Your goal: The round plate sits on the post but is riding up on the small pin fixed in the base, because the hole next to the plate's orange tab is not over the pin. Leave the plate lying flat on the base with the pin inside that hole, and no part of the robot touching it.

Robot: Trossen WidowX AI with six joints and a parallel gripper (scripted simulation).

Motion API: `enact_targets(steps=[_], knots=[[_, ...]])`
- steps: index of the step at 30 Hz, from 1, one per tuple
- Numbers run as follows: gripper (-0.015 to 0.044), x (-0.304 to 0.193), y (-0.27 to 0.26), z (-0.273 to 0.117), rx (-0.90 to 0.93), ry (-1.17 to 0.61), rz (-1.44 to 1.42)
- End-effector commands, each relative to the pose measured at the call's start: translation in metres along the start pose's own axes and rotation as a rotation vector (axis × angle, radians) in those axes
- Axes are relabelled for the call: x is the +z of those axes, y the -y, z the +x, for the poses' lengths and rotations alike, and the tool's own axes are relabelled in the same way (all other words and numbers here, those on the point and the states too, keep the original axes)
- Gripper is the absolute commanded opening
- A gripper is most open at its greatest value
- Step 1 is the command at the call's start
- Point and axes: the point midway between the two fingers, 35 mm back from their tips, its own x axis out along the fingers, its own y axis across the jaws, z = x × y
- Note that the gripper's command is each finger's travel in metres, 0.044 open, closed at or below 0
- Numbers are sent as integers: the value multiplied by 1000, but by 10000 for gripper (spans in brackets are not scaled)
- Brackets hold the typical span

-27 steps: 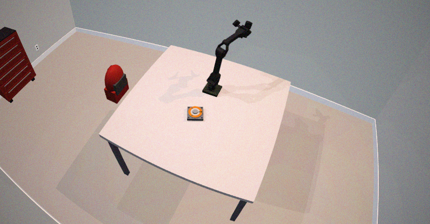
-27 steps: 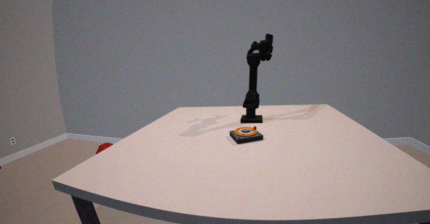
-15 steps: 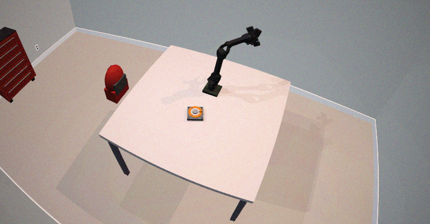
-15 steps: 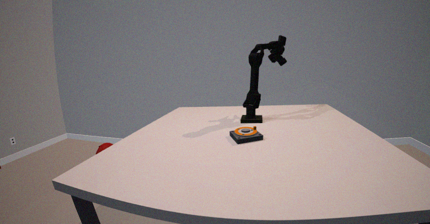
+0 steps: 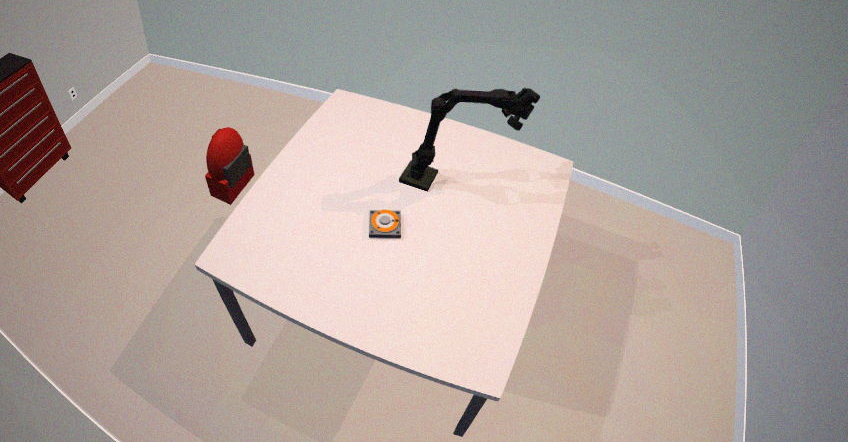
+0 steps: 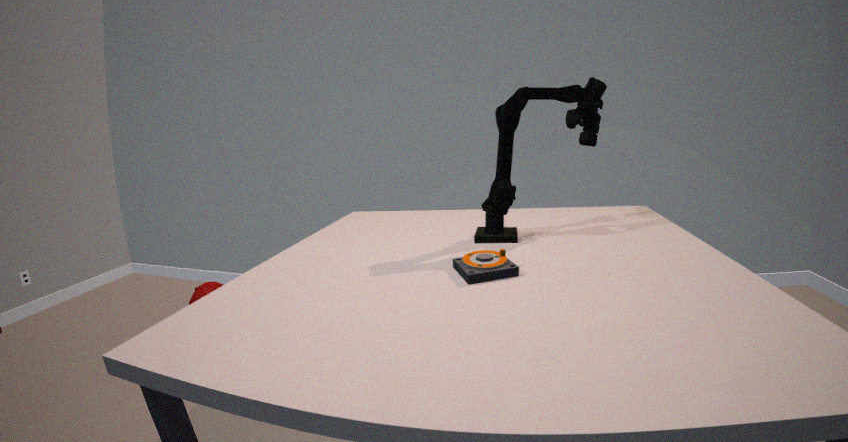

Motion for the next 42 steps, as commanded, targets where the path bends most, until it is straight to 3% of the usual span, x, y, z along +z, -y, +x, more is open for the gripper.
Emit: enact_targets(steps=[1,12,15,21,31,37,42], knots=[[0,-54,-36,-26,53,-151,257],[0,-159,-140,-133,63,-570,931],[0,-170,-161,-156,45,-648,1059],[0,-188,-233,-243,-68,-926,1504],[0,-168,-326,-346,-307,-1246,2049],[0,-116,-398,-414,-579,-1498,2501],[0,-71,-437,-446,-799,-1644,2768]])
